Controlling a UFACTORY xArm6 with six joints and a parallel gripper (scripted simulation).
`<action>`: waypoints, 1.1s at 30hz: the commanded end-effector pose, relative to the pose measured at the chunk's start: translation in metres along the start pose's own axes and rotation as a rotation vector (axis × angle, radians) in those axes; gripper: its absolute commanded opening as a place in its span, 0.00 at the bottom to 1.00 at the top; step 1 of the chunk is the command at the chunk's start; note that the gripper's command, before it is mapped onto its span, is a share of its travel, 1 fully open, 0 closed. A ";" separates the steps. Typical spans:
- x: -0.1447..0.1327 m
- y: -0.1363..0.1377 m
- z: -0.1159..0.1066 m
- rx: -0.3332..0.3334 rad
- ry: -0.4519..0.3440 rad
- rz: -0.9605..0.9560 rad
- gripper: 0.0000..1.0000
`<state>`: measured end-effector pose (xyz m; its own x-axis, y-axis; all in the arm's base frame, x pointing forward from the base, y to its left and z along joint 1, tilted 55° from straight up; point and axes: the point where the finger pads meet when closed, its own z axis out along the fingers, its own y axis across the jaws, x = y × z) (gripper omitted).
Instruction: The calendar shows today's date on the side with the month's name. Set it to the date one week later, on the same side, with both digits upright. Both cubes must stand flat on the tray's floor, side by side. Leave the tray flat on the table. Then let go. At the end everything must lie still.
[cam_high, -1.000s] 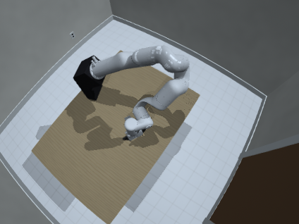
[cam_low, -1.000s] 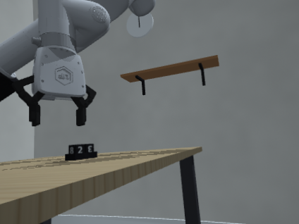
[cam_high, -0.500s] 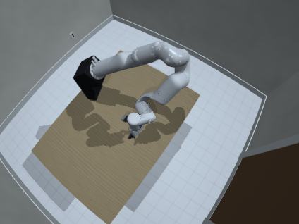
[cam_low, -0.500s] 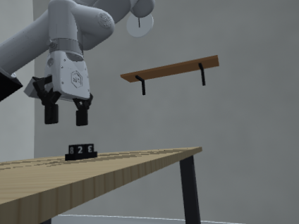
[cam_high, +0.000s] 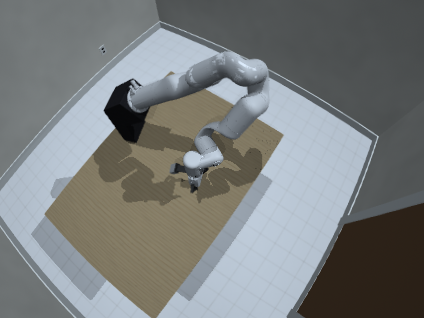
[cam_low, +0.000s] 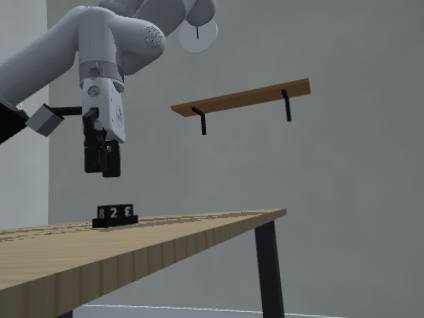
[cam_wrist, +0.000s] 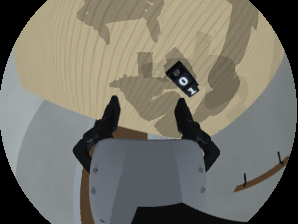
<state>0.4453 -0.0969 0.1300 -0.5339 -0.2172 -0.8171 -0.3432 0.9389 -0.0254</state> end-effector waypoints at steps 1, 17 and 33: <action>0.000 0.013 -0.003 0.017 -0.012 -0.173 1.00; 0.006 0.049 -0.013 0.017 -0.006 -0.660 1.00; 0.012 0.067 -0.018 0.014 -0.003 -0.910 1.00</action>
<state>0.4022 -0.0419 0.1288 -0.0629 -0.8717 -0.4860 -0.6278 0.4131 -0.6597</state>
